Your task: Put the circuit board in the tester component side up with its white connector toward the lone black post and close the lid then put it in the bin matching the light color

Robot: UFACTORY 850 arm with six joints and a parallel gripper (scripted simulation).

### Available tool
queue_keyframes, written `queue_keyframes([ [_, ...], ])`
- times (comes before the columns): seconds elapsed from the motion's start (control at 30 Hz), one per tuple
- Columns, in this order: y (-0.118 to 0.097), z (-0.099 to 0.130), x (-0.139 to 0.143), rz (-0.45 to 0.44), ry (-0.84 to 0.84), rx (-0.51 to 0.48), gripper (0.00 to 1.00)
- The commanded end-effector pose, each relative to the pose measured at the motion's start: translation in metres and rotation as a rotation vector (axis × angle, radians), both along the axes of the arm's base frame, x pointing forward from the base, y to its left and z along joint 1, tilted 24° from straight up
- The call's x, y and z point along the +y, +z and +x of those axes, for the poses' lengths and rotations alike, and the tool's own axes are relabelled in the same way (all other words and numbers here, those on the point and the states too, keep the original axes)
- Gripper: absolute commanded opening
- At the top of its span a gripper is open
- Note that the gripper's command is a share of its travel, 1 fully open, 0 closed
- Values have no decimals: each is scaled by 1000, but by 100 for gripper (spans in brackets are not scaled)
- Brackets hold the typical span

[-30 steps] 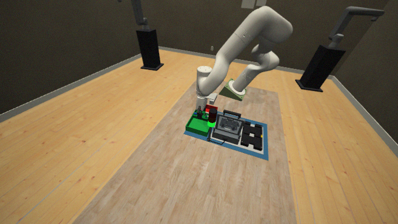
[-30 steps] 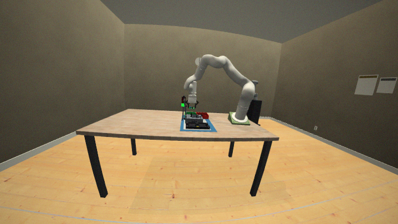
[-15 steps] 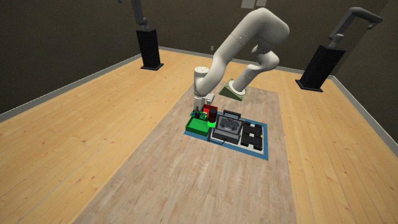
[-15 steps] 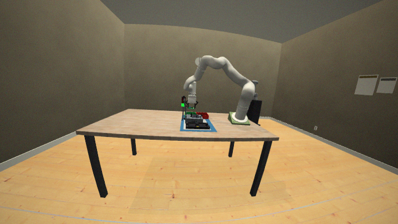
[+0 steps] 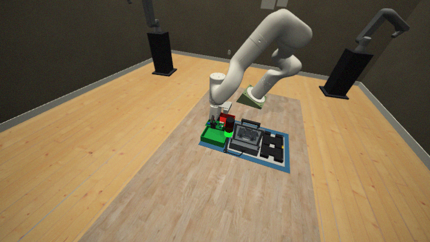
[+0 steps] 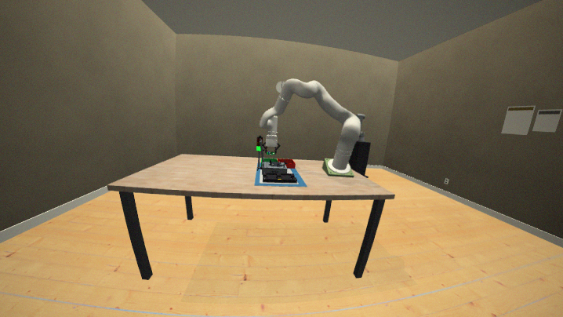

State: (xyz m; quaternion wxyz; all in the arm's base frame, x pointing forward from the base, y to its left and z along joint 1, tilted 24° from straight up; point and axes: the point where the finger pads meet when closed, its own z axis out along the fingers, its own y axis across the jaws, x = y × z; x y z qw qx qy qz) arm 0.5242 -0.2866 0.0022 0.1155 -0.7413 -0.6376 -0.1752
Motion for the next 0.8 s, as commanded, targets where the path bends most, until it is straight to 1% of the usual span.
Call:
queue_keyframes([
  [0.0,-6,2,2,-1,0,-2,79],
  [0.13,-10,2,4,-1,0,-2,79],
  [0.63,-52,7,22,-1,0,-2,79],
  [0.7,-52,7,22,-1,0,-2,79],
  [0.77,-57,8,24,-1,0,-2,79],
])
